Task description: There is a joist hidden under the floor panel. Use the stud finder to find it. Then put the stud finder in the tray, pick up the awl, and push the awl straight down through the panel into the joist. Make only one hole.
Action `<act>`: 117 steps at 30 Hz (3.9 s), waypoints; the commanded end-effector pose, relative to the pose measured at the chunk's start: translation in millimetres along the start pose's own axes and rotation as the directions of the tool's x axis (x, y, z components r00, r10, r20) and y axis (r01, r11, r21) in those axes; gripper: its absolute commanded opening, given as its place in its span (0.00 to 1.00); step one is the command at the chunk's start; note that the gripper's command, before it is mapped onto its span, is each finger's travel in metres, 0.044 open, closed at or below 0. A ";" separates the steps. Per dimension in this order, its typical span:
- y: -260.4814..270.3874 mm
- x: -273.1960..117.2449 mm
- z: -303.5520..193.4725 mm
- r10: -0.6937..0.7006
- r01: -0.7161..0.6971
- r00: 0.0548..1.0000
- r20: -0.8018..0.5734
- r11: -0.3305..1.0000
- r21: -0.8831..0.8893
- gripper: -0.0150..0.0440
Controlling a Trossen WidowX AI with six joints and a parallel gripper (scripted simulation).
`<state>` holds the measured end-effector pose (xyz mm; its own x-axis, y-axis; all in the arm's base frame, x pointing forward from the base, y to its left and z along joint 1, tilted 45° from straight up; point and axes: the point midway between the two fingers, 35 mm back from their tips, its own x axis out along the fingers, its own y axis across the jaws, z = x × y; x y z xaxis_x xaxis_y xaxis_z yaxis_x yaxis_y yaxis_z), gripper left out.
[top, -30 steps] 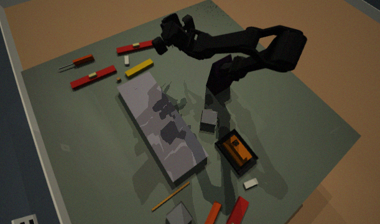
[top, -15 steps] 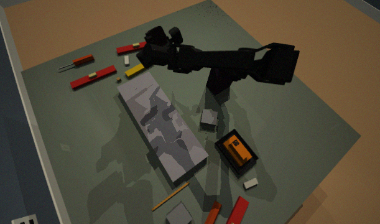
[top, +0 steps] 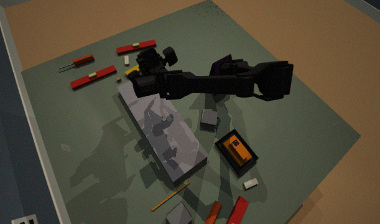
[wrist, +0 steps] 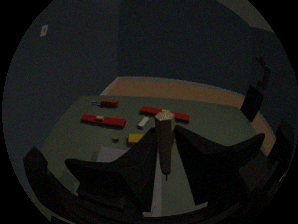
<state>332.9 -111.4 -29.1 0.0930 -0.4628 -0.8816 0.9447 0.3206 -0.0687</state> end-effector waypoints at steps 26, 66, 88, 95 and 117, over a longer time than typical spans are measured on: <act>71.6 -153.4 -53.5 -0.036 0.018 0.991 0.129 0.990 0.137 0.25; 81.0 -195.3 -102.2 -0.024 -0.009 0.982 0.187 0.984 0.178 0.25; 85.9 -186.9 -130.5 -0.025 -0.009 0.982 0.186 0.984 0.178 0.25; 87.2 -183.9 -140.1 -0.025 -0.009 0.982 0.186 0.984 0.178 0.25; 87.3 -183.9 -140.3 -0.025 -0.009 0.982 0.186 0.984 0.178 0.25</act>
<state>353.9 116.4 62.6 0.1267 -0.6208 -0.7736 0.9841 0.1764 0.0197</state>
